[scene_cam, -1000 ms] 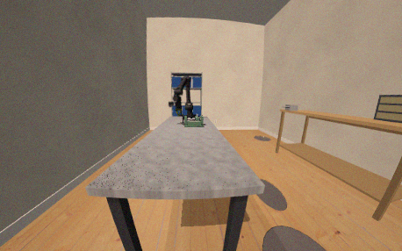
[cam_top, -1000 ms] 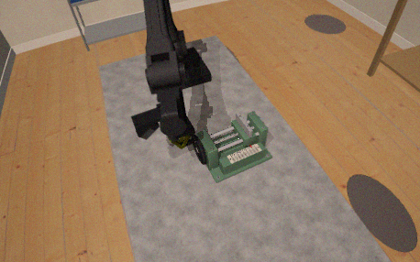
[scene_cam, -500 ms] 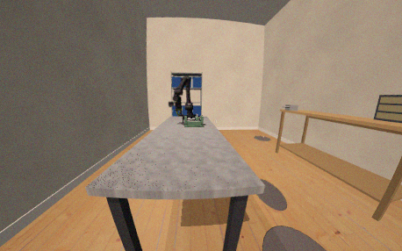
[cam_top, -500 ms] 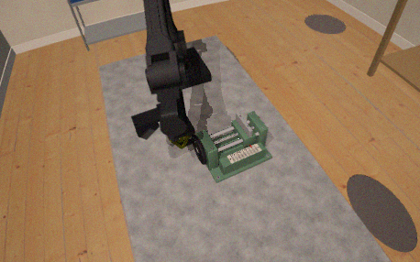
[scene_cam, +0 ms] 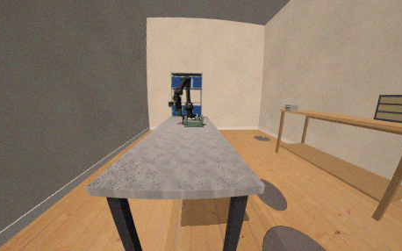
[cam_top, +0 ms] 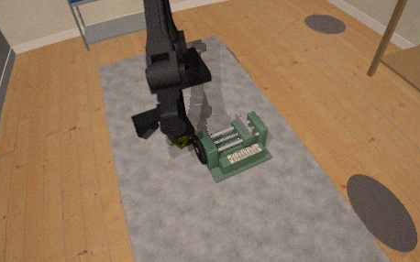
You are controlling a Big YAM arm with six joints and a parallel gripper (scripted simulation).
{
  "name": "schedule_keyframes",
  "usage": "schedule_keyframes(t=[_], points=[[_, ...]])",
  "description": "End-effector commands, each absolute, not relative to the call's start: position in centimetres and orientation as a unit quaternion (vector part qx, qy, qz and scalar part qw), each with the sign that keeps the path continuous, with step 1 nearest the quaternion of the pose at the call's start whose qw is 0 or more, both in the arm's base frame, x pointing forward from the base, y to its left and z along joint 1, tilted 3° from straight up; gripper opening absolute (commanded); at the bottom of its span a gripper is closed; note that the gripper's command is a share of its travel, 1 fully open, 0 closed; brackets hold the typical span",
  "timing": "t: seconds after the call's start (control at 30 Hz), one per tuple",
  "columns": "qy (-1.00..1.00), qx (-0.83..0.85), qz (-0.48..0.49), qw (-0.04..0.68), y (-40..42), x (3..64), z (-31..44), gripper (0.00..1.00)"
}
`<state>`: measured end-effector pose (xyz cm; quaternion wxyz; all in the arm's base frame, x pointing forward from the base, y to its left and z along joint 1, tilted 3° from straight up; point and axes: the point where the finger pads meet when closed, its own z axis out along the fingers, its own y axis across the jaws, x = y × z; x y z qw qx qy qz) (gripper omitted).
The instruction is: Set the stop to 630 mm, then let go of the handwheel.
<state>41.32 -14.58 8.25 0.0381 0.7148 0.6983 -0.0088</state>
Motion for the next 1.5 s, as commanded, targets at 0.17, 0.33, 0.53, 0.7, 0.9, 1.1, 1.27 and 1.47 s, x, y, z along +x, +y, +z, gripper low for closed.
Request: schedule_keyframes(t=[0.17,0.33,0.53,0.7,0.9,1.1,1.27,1.47], points=[[0.697,0.717,-0.024,0.019,-15.0,40.0,7.0,0.06],[0.696,0.717,-0.013,0.039,-14.9,42.6,8.8,0.06],[0.697,0.716,-0.009,0.043,-14.8,43.5,9.5,0.06],[0.697,0.715,-0.009,0.044,-14.8,43.5,9.4,0.06],[0.697,0.715,-0.009,0.044,-14.8,43.5,9.4,0.06],[0.697,0.715,-0.009,0.044,-14.8,43.5,9.4,0.06],[0.697,0.715,-0.009,0.044,-14.8,43.5,9.4,0.06],[0.697,0.715,-0.009,0.044,-14.8,43.5,9.4,0.06]])
